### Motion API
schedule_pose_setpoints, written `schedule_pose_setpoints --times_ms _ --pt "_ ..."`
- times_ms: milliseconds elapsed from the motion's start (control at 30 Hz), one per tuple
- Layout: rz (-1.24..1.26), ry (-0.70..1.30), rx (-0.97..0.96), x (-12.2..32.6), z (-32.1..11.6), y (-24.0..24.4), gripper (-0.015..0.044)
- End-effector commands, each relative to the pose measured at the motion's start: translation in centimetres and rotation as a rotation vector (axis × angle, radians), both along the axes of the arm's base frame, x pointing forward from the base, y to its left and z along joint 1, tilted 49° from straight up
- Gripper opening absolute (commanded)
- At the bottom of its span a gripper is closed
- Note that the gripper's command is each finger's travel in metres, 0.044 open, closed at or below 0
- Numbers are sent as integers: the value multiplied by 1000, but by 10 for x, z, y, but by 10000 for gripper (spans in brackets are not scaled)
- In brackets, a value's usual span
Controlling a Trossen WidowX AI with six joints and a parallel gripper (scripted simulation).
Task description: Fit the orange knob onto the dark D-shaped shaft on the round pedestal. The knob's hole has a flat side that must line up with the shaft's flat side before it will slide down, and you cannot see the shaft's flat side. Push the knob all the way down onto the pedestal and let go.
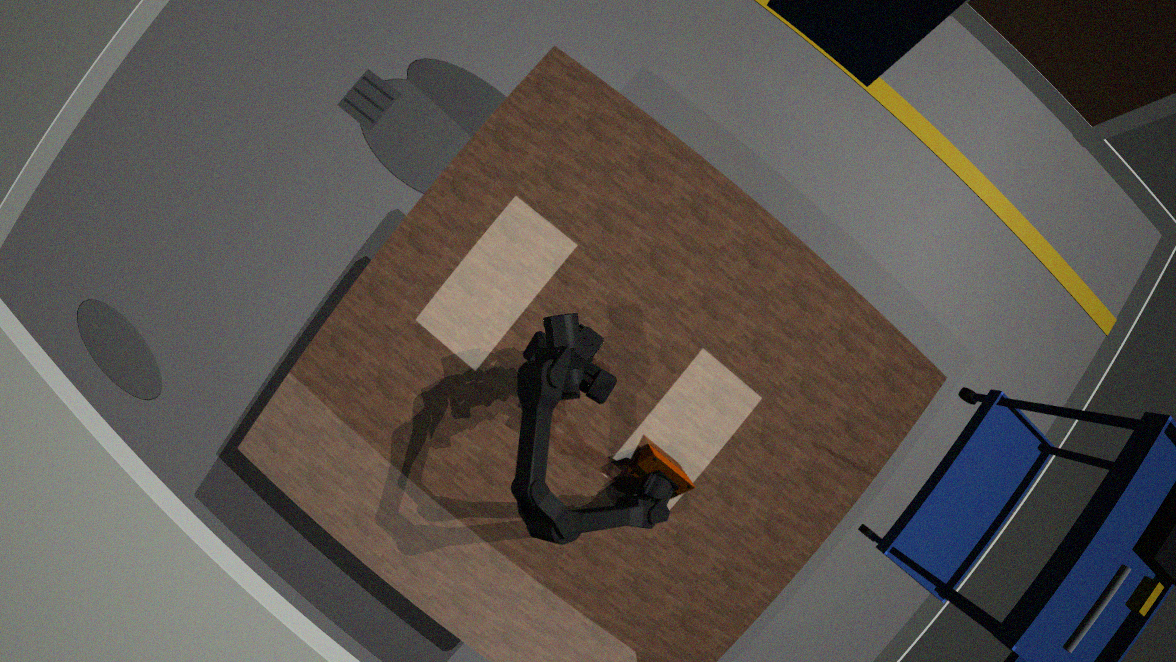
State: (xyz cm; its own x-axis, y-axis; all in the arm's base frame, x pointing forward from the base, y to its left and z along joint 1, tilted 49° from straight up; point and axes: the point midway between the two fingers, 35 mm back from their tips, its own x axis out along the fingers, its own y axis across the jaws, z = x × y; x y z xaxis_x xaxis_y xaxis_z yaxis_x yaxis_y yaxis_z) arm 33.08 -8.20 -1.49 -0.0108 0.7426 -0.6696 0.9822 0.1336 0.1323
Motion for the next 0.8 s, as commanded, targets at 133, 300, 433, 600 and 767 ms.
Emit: schedule_pose_setpoints --times_ms 133,300,433,600,767 --pt "-4 6 0 -4 1 1 0" --pt "-4 6 1 -4 0 2 0" --pt "-4 6 1 -3 -1 3 0" --pt "-4 6 0 -2 -1 1 0" --pt "-4 6 0 -1 -2 1 0"
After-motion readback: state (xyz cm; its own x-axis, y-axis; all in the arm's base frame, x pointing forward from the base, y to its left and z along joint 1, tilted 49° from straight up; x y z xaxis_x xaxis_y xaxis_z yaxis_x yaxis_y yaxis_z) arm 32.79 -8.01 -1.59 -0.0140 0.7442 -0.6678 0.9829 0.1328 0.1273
